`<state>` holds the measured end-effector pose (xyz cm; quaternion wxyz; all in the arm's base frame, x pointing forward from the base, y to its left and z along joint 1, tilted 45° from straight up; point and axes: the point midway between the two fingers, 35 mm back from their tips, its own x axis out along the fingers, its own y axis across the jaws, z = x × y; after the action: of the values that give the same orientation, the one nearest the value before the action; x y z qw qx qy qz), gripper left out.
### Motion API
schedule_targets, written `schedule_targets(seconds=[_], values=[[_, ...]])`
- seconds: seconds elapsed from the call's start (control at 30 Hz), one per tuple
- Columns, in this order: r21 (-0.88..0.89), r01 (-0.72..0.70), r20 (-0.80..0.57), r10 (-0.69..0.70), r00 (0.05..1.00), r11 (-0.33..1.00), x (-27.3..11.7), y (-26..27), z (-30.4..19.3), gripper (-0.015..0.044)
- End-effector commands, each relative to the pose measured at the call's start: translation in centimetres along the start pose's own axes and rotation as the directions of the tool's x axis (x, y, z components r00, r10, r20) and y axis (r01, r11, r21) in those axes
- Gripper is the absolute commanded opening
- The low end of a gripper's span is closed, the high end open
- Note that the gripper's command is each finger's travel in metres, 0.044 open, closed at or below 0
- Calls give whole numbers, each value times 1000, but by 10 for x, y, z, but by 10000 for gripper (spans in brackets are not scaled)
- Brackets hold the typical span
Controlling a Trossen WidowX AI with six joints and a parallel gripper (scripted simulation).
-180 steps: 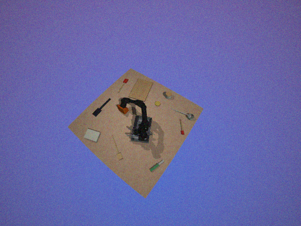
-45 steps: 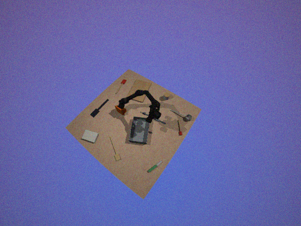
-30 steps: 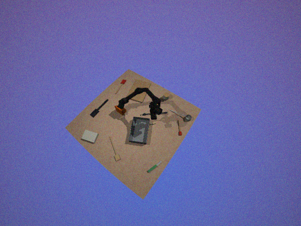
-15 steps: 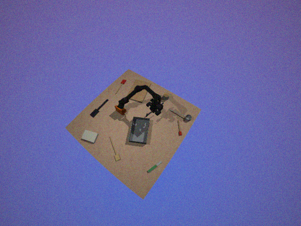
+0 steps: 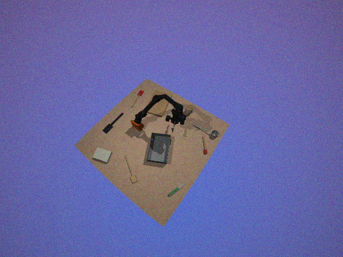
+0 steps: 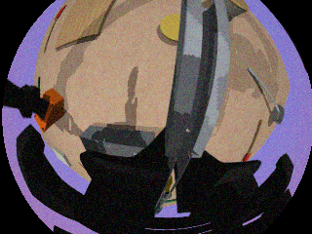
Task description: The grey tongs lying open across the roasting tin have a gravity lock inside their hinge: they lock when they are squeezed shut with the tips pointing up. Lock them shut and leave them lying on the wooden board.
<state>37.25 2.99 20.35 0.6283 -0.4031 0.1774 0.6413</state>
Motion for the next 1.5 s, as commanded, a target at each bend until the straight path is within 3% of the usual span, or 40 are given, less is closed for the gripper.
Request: schedule_targets(seconds=[0.0, 0.27, 0.6, 1.03, 1.47], values=[[-193, 13, 9, -11, 1000, 981, -2, 3, 14, -150], [-493, 24, 23, -14, 1000, 870, -2, 9, 36, -150], [-788, 44, 42, -17, 999, 614, -2, 18, 62, -150], [-797, 38, 40, -10, 999, 603, 0, 20, 70, -150], [-740, -69, -30, 70, 997, 670, 24, 40, 123, -150]])
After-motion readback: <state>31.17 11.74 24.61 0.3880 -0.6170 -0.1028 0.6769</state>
